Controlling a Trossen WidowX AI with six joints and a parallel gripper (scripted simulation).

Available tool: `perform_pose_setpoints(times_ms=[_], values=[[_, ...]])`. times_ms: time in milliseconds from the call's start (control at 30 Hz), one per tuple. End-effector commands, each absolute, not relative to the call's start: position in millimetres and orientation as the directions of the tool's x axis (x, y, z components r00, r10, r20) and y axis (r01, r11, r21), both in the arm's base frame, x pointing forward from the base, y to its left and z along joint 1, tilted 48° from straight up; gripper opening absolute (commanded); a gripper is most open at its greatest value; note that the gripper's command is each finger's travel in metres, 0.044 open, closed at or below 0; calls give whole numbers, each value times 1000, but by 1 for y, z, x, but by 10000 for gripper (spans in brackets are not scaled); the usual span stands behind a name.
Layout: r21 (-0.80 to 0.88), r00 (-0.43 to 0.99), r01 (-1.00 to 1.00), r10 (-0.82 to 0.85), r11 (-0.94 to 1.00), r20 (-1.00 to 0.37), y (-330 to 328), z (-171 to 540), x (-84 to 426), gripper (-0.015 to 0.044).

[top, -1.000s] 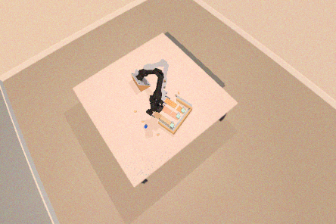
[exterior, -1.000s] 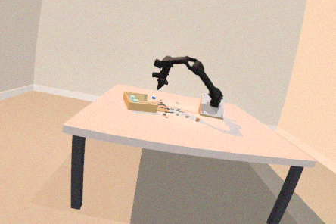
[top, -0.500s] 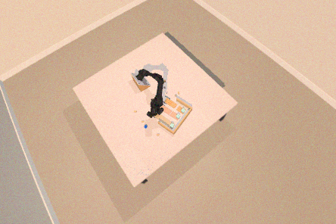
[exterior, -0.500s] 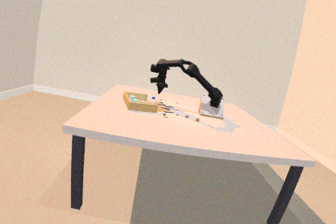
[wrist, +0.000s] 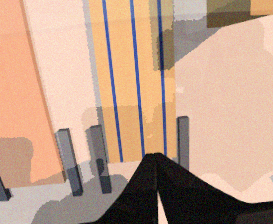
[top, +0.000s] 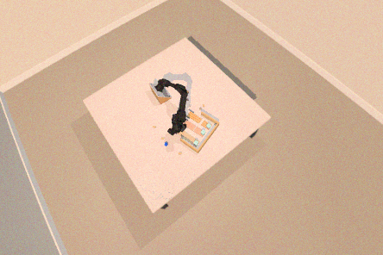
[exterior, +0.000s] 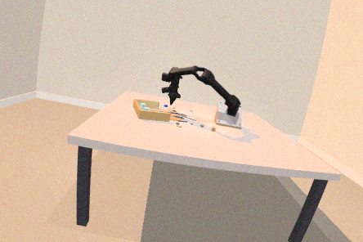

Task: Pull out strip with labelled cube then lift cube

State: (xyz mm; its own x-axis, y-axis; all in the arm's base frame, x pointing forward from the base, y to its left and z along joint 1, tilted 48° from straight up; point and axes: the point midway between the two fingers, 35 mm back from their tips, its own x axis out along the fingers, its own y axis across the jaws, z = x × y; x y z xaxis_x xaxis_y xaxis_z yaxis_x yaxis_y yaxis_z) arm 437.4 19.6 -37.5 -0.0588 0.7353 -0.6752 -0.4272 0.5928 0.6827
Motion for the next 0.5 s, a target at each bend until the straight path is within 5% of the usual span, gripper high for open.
perform_pose_setpoints(times_ms=[0, 467], values=[[688, -62, -421, 738, 591, -672, 26, -43, 436, 0], [689, -62, -421, 739, 590, -671, 44, -57, 435, 0]])
